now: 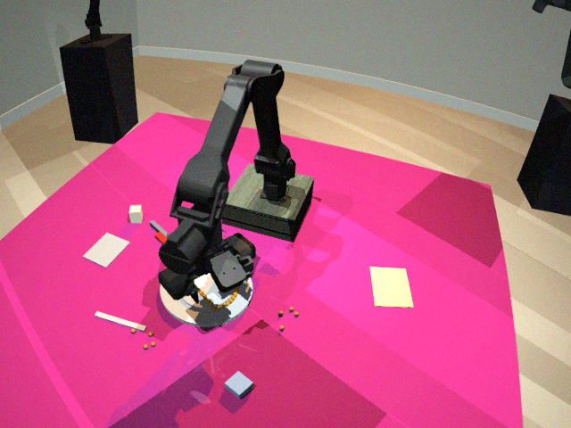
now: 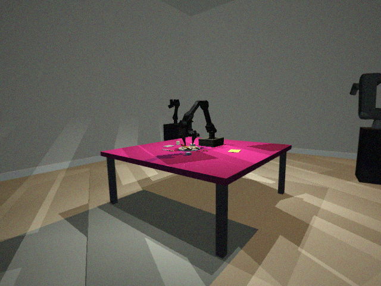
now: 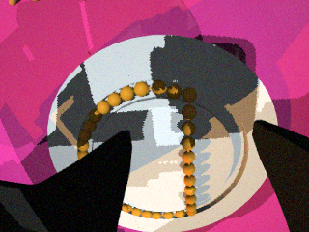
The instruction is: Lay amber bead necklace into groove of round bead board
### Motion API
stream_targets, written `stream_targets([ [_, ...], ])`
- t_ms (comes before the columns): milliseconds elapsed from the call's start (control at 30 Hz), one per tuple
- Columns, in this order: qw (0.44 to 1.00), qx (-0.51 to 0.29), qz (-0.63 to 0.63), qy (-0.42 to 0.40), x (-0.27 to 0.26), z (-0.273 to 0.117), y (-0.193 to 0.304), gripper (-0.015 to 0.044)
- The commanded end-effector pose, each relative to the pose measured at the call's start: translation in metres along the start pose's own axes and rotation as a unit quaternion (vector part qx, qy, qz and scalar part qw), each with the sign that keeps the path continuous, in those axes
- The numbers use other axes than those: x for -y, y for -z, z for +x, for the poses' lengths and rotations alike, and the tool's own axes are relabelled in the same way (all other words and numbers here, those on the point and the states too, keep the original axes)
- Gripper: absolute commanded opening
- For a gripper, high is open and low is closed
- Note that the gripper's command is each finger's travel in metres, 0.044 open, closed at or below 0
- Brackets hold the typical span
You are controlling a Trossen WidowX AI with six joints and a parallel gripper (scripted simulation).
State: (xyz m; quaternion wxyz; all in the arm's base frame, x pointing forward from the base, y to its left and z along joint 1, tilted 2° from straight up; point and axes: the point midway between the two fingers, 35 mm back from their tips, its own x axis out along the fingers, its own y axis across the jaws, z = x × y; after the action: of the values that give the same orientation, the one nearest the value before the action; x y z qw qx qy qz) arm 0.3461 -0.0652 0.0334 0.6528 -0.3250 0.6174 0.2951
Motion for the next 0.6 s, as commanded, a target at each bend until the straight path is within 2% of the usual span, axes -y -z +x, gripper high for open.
stream_targets([
  [0, 0.999, -0.001, 0.04, 0.002, 0.001, -0.006, 0.002, 0.0125],
  [300, 0.999, -0.001, 0.04, 0.002, 0.001, 0.01, 0.002, 0.012],
  [333, 0.999, 0.002, 0.035, 0.005, 0.002, 0.001, 0.0, 0.012],
  [567, 0.999, 0.002, 0.036, 0.004, 0.002, 0.008, 0.001, 0.012],
])
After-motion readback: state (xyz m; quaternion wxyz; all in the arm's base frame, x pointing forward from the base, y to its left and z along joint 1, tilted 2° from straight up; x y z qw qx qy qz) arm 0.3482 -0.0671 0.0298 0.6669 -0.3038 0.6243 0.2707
